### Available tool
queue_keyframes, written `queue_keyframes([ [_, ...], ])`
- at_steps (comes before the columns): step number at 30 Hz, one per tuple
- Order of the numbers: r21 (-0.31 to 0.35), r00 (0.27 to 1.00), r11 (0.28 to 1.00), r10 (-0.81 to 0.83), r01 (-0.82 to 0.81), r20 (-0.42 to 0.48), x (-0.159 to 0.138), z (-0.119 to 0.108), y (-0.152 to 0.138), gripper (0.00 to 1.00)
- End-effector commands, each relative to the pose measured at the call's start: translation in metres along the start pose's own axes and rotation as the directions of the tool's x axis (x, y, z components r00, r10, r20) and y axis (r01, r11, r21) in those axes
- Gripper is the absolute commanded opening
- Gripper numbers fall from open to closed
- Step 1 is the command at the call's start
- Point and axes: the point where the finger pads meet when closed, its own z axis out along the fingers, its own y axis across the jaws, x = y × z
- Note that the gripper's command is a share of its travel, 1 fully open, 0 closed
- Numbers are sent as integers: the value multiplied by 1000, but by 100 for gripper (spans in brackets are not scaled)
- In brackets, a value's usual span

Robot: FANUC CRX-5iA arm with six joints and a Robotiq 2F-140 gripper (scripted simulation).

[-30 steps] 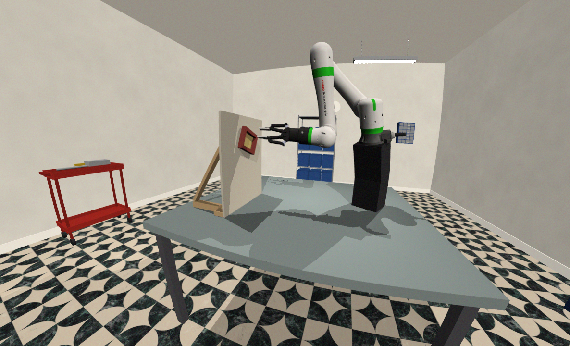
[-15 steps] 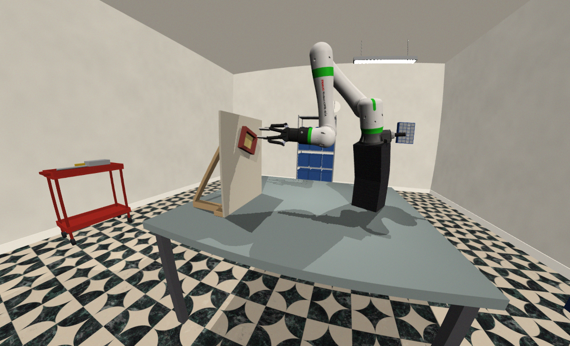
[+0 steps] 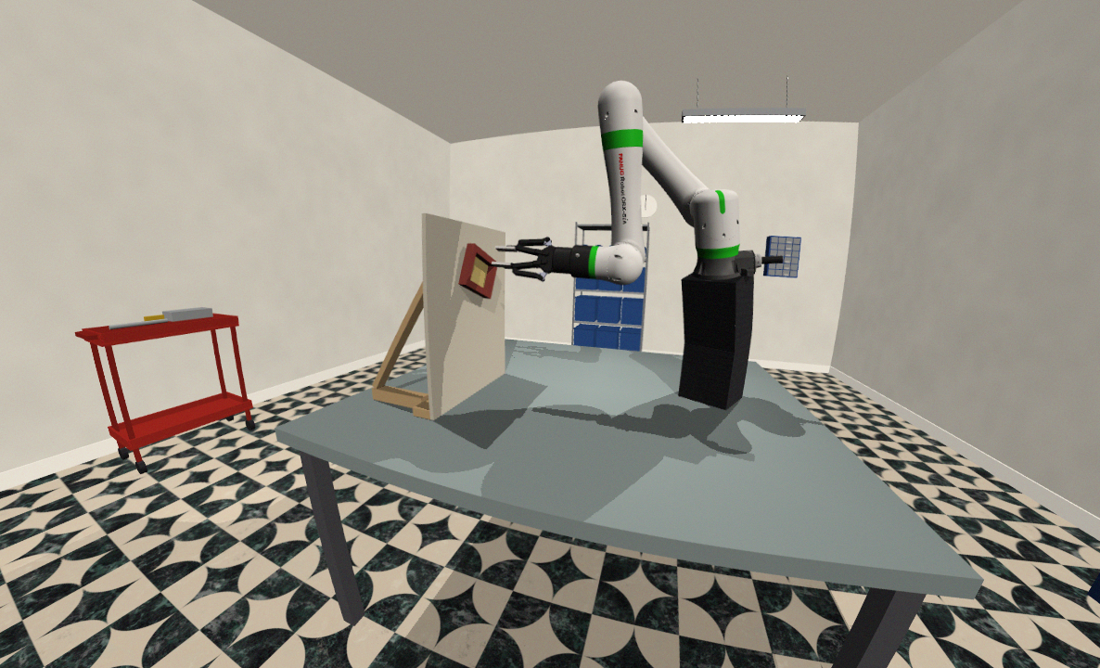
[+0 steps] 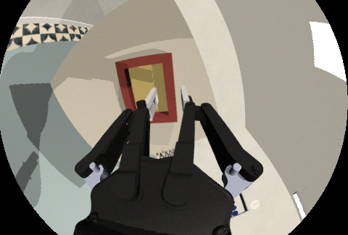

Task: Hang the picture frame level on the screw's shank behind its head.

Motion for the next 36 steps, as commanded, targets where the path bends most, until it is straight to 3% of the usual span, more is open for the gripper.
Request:
queue_keyframes([
  [1, 0, 1000, 1000, 0, 0, 0, 0, 5, 0, 29],
  [36, 0, 1000, 1000, 0, 0, 0, 0, 50, 0, 29],
])
